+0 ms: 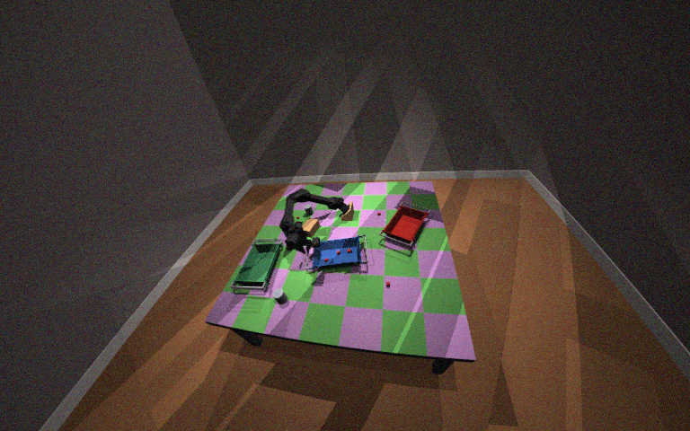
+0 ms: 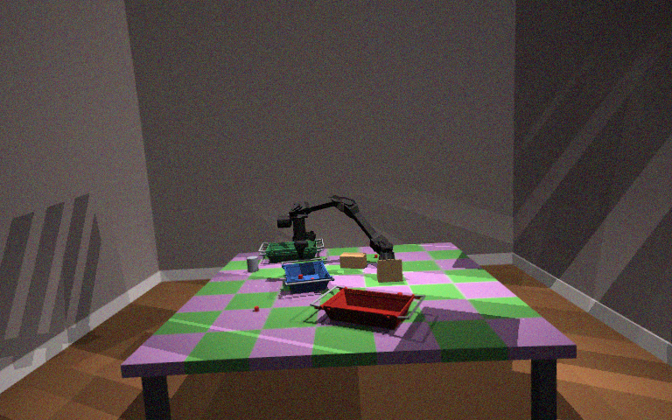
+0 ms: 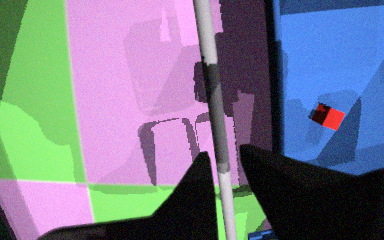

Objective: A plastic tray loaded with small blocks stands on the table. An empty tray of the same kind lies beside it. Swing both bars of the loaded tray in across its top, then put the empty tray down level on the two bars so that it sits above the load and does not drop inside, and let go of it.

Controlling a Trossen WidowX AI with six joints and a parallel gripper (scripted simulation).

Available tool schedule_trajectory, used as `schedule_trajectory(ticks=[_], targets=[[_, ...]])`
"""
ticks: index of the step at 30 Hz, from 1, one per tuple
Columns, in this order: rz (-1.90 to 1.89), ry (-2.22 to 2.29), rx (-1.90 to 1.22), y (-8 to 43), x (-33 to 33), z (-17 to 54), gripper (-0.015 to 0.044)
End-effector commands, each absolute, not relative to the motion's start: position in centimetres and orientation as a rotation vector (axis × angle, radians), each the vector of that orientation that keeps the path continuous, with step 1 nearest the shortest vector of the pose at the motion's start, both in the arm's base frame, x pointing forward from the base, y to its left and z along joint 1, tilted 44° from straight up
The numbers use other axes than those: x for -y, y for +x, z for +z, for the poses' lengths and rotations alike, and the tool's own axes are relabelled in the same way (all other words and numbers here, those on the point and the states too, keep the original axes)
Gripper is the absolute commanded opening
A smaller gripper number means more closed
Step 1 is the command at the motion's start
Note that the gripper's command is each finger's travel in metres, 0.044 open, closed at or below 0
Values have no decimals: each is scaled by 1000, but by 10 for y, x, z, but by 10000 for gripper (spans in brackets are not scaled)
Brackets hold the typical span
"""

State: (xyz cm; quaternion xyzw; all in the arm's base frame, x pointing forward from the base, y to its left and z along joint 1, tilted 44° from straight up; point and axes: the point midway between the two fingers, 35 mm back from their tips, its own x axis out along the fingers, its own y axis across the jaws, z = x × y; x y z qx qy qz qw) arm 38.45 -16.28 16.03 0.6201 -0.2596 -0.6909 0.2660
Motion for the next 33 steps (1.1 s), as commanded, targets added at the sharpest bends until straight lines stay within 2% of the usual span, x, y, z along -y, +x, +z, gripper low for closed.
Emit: schedule_trajectory(ticks=[1,17,33], targets=[[-1880,1669,699,380,176,147,80],[-1879,1668,701,377,188,134,80],[-1881,1669,698,379,140,135,80]])
